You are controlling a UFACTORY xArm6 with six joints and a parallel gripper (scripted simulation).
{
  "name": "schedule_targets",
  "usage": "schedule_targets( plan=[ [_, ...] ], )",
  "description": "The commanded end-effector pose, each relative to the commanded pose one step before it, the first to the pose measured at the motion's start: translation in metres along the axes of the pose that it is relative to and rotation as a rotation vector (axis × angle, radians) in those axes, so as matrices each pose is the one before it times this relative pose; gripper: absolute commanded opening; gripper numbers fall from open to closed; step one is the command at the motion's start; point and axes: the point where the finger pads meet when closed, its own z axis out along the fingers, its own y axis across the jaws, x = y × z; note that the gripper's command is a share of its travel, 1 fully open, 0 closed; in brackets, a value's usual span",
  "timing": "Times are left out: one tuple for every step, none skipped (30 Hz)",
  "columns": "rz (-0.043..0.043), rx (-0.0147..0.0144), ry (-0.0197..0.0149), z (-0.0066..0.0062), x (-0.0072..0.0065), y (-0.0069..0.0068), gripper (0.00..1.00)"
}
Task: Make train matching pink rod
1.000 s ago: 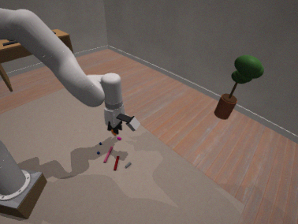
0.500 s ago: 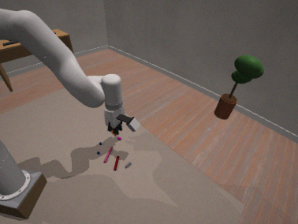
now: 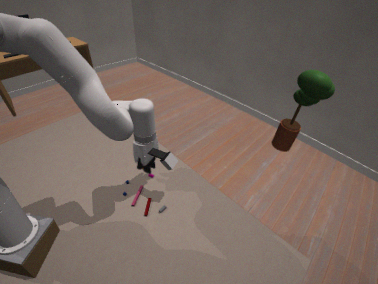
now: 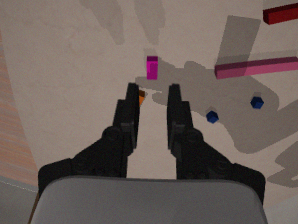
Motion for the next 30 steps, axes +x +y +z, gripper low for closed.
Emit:
schedule_targets(
  plan=[
    [-0.00028,0.00367,0.00177,0.00531,0.00071,-0.00156,0.24],
    [0.0,-0.00001,0.00001,0.00162,0.00001,0.0,0.24],
    [0.0,0.00001,-0.00001,0.0016,0.00001,-0.00002,0.24],
    [0.0,0.0,0.0,0.00159,0.00001,-0.00001,0.24],
    [0.0,-0.00001,0.00001,0.00157,0.00001,0.0,0.24],
    [0.0,0.00001,-0.00001,0.00152,0.00001,-0.00002,0.24],
    [0.0,0.0,0.0,0.00149,0.00001,-0.00001,0.24],
    [0.0,0.0,0.0,0.0,0.0,0.0,0.24],
    [0.0,0.0,0.0,0.0,0.0,0.0,0.24],
    [0.0,-0.00001,0.00001,0.00145,0.00001,0.0,0.24],
    [0.0,0.0,-0.00001,0.00139,0.00001,-0.00001,0.24],
    [0.0,0.0,-0.00001,0.00134,0.00001,-0.00001,0.24],
    [0.0,0.0,0.00001,0.00128,0.00001,-0.00001,0.24],
    [0.0,-0.00001,0.00001,0.00122,0.00001,0.0,0.24],
    [0.0,0.00001,-0.00001,0.00114,0.0,-0.00001,0.24],
    [0.0,0.0,0.0,0.00107,0.0,-0.00001,0.24],
    [0.0,0.0,0.0,0.001,0.0,0.0,0.24],
    [0.0,-0.00001,0.00001,0.00092,0.0,0.0,0.24],
    [0.0,0.0,0.0,0.00084,0.0,-0.00001,0.24],
    [0.0,0.0,-0.00001,0.00076,0.0,-0.00001,0.24],
    [0.0,0.0,0.0,0.00068,0.0,-0.00001,0.24],
    [0.0,0.0,0.0,0.0006,0.0,0.0,0.24],
    [0.0,0.0,0.0,0.00052,0.0,0.0,0.24],
    [0.0,0.0,0.0,0.00044,0.0,0.0,0.24],
    [0.0,0.0,0.0,0.0,0.0,0.0,0.24],
    [0.0,0.0,0.0,0.0,0.0,0.0,0.24],
    [0.0,0.0,0.0,0.00037,0.0,0.0,0.24],
    [0.0,0.0,0.0,0.0003,0.0,0.0,0.24],
    [0.0,0.0,0.0,0.00023,0.0,0.0,0.24],
    [0.0,0.0,0.0,0.00017,0.0,0.0,0.24]
  ],
)
